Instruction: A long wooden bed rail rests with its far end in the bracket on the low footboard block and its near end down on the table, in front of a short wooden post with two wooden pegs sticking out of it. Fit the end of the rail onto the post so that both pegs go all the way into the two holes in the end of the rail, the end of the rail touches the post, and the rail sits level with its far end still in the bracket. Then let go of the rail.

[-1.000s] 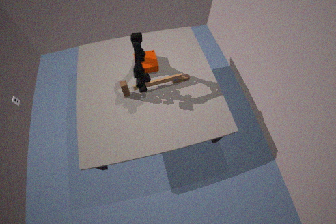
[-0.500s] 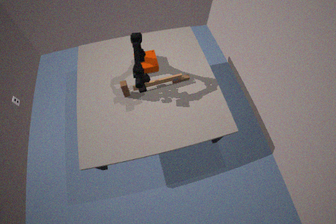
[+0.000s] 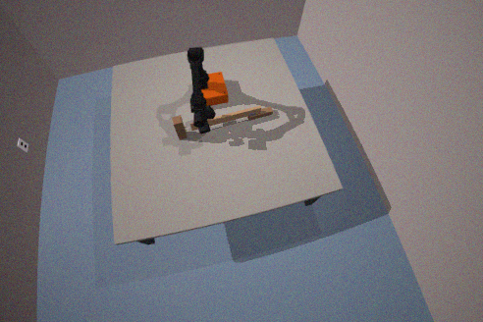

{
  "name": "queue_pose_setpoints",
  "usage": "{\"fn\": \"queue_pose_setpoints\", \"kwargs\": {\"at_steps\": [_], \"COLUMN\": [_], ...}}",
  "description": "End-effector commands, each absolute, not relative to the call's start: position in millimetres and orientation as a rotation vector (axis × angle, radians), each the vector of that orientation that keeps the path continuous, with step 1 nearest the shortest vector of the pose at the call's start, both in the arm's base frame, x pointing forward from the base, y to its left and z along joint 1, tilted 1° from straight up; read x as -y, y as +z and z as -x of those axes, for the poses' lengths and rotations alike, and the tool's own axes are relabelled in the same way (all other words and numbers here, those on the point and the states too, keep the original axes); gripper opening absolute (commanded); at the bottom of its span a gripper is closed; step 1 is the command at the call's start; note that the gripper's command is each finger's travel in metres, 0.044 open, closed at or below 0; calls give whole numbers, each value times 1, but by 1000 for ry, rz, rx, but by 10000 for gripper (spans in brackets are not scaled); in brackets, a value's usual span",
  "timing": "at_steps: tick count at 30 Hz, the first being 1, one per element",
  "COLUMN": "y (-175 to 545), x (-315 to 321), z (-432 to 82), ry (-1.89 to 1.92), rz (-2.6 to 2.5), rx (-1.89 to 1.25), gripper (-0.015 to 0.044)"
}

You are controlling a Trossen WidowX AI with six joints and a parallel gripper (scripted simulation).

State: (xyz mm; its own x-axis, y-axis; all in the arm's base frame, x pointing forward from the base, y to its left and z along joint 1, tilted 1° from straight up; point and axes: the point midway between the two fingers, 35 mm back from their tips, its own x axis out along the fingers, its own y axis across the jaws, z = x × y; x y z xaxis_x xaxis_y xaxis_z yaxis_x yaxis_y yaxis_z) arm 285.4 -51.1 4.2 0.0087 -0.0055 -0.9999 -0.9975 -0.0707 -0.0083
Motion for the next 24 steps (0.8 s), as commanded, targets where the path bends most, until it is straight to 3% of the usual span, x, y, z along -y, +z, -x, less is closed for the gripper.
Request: {"fn": "queue_pose_setpoints", "kwargs": {"at_steps": [1,24], "y": [5,7], "x": [54,60], "z": [-289,-289], "ry": [1245,1244], "rz": [1279,1280], "rx": [-1169,-1169], "gripper": [0,0]}}
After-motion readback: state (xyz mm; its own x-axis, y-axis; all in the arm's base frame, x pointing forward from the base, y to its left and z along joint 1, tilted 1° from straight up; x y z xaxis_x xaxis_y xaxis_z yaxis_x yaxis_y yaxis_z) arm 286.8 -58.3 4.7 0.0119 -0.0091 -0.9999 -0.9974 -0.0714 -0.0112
